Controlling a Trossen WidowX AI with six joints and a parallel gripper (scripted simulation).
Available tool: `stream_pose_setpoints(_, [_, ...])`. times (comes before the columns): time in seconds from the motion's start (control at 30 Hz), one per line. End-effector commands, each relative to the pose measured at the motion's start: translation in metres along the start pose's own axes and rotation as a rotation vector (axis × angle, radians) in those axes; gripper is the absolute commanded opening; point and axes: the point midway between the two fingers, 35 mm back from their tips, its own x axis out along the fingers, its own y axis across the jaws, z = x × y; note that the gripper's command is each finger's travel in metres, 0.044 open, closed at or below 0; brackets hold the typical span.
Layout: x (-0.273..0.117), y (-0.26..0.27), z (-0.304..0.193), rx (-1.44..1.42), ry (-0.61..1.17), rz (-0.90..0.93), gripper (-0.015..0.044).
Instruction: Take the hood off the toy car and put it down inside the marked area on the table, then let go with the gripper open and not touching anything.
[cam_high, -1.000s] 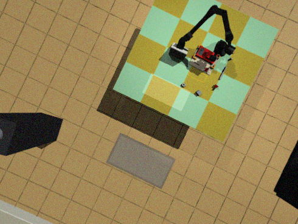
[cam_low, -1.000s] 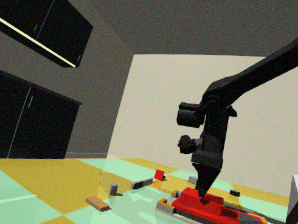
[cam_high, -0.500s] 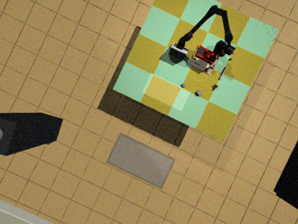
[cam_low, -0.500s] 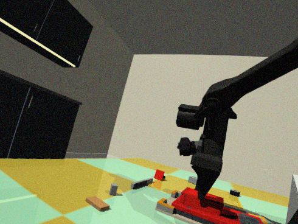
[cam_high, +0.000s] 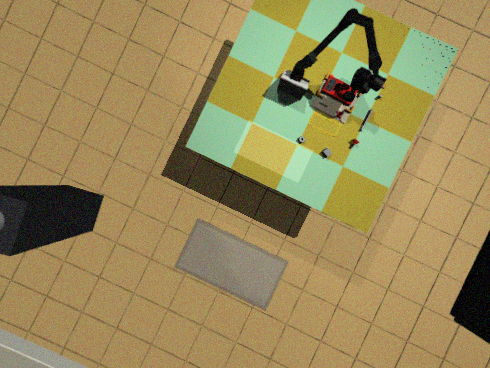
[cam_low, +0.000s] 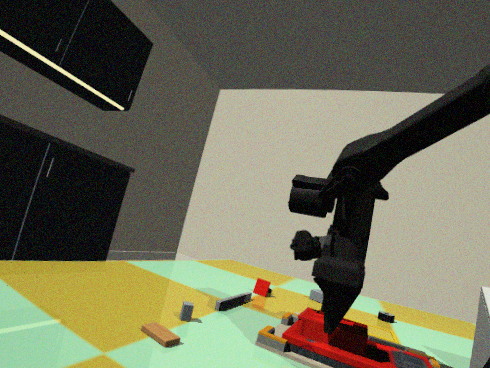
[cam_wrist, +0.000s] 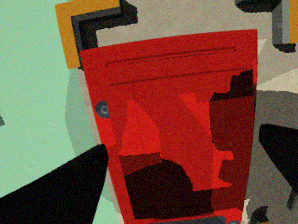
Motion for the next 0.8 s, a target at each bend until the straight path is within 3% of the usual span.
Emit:
stream_pose_setpoints(0.0, [0.0044, 0.0006, -0.0019, 0.005, 0.006, 0.006, 0.0440])
stream_pose_setpoints(0.43, [0.0099, 0.0007, -0.0021, 0.005, 0.006, 0.006, 0.0440])
stream_pose_setpoints(0.57, [0.0068, 0.0002, -0.0002, 0.000, 0.000, 0.001, 0.0335])
stream_pose_setpoints(0.77, [0.0068, 0.0002, -0.0002, 0.000, 0.000, 0.001, 0.0295])
